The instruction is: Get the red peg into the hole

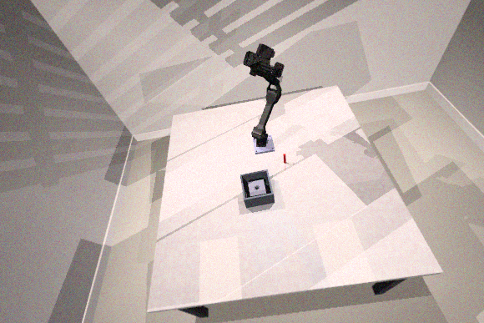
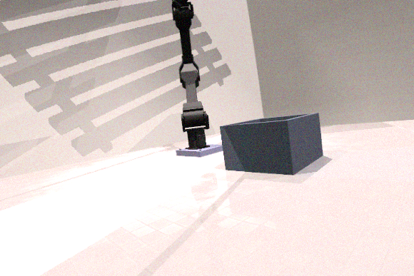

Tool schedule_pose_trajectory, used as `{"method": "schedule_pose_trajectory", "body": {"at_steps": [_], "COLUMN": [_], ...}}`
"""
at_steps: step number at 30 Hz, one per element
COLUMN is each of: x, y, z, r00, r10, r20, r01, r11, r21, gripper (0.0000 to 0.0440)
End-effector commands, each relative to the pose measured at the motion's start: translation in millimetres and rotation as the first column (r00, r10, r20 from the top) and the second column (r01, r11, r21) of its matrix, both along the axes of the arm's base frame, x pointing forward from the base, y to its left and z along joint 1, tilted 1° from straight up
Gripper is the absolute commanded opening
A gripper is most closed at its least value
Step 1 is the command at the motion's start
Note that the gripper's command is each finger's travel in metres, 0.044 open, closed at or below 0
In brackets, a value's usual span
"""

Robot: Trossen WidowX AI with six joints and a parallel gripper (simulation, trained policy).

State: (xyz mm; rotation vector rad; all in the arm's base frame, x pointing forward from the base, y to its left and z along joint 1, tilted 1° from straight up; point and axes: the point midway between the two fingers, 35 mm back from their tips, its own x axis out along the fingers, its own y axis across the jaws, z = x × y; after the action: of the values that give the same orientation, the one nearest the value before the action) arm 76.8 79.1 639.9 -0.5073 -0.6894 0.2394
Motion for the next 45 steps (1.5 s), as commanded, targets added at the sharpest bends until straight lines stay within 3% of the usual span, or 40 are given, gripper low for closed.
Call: {"method": "schedule_pose_trajectory", "body": {"at_steps": [1,12,22,34,45], "x": [19,75,118,154,167], "y": [-15,-47,-55,-45,-24], "z": [-10,-55,-111,-188,-264], "r00": [0.997,0.944,0.83,0.613,0.364], "r10": [0.025,0.144,0.281,0.441,0.553], "r20": [-0.07,-0.296,-0.482,-0.656,-0.749], "r01": [-0.019,-0.028,0.041,0.22,0.446], "r11": [0.996,0.932,0.832,0.703,0.603], "r21": [0.09,0.362,0.554,0.677,0.662], "gripper": [0.044,0.044,0.044,0.044,0.044]}}
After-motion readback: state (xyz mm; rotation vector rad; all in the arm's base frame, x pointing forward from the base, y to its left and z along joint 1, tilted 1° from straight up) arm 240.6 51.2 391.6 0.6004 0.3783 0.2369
